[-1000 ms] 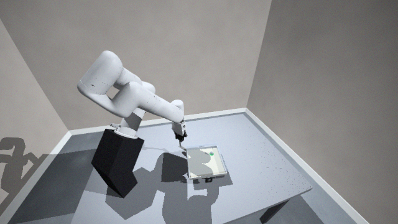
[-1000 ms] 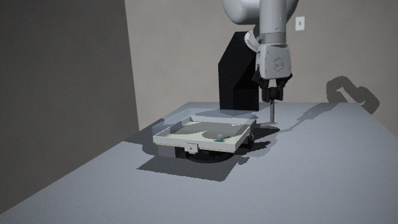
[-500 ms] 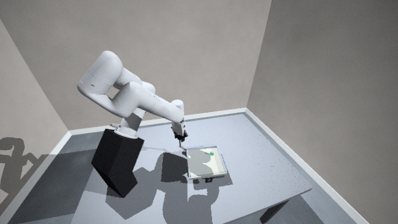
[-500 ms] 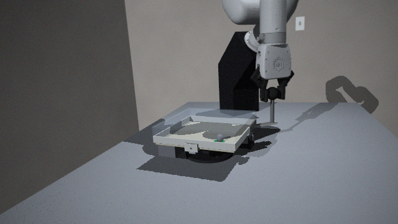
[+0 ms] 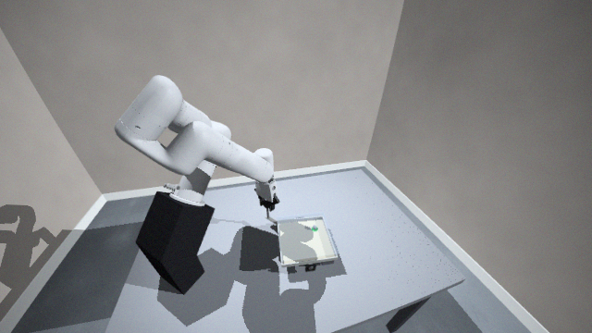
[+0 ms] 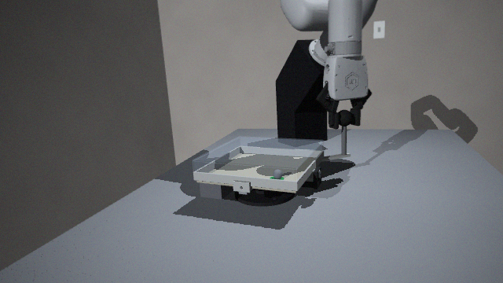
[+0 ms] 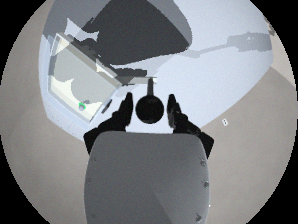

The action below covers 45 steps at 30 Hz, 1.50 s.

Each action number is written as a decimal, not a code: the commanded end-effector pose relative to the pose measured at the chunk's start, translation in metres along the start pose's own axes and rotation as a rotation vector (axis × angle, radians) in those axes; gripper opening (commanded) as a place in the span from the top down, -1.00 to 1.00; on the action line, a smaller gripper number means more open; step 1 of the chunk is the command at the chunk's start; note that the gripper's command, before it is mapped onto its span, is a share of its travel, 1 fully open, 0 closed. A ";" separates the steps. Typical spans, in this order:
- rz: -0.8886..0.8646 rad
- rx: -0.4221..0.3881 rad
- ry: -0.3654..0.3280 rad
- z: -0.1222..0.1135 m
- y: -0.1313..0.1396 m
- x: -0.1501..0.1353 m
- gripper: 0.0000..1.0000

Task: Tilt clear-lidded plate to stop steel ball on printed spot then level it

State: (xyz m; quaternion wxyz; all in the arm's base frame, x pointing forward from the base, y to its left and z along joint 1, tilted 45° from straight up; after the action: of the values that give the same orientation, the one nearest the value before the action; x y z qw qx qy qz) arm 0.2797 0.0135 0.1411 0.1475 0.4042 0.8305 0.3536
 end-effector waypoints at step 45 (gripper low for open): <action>0.000 0.000 -0.001 -0.042 0.000 0.000 -0.22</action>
State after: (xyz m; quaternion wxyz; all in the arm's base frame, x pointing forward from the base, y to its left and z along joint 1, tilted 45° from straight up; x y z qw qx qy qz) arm 0.2598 -0.0039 0.1678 0.1476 0.4040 0.8306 0.3537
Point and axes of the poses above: the point where the finger pads meet when closed, its own z axis out along the fingers, its own x axis across the jaws, y = z × x, the point moved 10 cm from there along -z, back along the fingers, and after that the axes turned 6 degrees about -z, right-handed, at the moved point
